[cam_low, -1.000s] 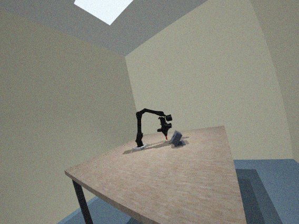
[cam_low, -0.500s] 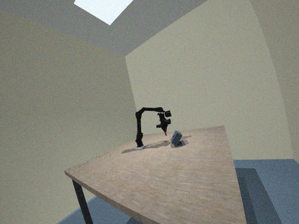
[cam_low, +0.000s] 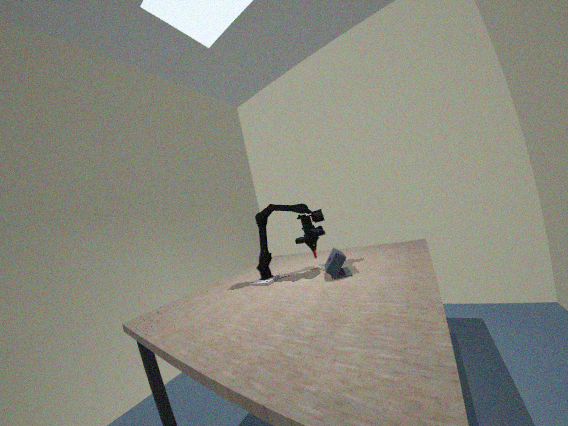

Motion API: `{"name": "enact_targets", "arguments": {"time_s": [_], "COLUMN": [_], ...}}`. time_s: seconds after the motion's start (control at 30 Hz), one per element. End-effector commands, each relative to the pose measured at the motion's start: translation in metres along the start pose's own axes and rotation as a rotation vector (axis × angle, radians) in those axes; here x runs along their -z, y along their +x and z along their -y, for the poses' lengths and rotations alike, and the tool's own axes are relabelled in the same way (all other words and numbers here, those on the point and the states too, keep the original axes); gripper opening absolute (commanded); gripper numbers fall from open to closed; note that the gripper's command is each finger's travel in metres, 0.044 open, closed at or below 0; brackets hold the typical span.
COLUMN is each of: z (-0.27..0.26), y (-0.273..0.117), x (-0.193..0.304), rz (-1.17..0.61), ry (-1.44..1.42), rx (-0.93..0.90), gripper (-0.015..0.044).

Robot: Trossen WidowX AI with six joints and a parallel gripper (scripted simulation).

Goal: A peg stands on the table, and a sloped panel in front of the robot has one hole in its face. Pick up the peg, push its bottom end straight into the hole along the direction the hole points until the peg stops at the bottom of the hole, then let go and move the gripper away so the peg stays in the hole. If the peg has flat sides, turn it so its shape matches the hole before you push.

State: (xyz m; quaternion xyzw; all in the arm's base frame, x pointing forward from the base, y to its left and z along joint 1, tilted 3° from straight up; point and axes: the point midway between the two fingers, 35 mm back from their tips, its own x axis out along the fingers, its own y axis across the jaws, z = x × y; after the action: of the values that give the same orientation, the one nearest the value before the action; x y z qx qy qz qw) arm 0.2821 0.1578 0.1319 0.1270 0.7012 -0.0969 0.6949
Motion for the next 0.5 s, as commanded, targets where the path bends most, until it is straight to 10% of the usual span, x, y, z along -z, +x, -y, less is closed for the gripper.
{"name": "enact_targets", "arguments": {"time_s": [0.0,0.47], "z": [0.0018,0.0091], "y": [-0.0015,-0.0034], "x": [-0.0019,-0.0090], "rz": [0.004,0.014], "ry": [0.062,0.246], "rx": [-0.026,-0.090], "gripper": [0.0000,0.0000]}}
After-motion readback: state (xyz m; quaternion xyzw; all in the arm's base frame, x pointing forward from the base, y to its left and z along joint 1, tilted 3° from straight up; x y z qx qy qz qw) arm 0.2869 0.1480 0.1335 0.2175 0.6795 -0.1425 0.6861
